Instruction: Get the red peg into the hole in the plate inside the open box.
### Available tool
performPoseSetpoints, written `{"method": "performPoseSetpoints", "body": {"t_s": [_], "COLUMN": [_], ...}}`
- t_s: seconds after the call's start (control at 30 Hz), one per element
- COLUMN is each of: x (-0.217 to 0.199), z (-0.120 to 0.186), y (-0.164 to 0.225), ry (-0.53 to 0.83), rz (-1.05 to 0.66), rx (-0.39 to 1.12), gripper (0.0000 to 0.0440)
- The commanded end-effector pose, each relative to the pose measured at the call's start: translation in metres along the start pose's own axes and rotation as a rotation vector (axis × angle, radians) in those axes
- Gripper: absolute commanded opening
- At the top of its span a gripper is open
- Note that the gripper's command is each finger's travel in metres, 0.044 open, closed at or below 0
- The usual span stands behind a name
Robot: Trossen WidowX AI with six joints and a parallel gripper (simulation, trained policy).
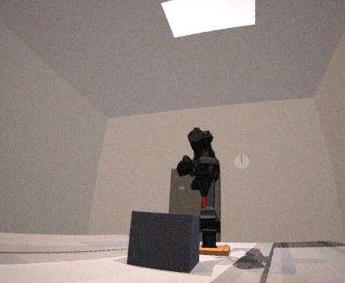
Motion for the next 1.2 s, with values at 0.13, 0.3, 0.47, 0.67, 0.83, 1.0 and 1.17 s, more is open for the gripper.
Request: {"method": "performPoseSetpoints", "body": {"t_s": [0.13,0.3,0.47,0.67,0.83,1.0,1.17], "x": [0.008,0.013,0.017,0.022,0.024,0.026,0.028], "z": [-0.002,-0.006,-0.011,-0.019,-0.031,-0.043,-0.056], "y": [-0.021,-0.035,-0.048,-0.064,-0.077,-0.088,-0.096], "ry": [0.014,0.023,0.034,0.048,0.063,0.075,0.083], "rz": [-0.018,-0.031,-0.041,-0.047,-0.052,-0.050,-0.041], "rx": [-0.027,-0.036,-0.040,-0.039,-0.039,-0.035,-0.028], "gripper": [0.0000,0.0000,0.0000,0.0000,0.0000,0.0000,0.0000]}}
Point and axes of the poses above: the point midway between the two fingers, 35 mm back from their tips, its own z axis back along the fingers, its own x axis across the jaws, y = z × x, the point moved 3 cm from there along z, back along the fingers, and after that the axes turned 10 degrees about -z, right-handed, at the moved point
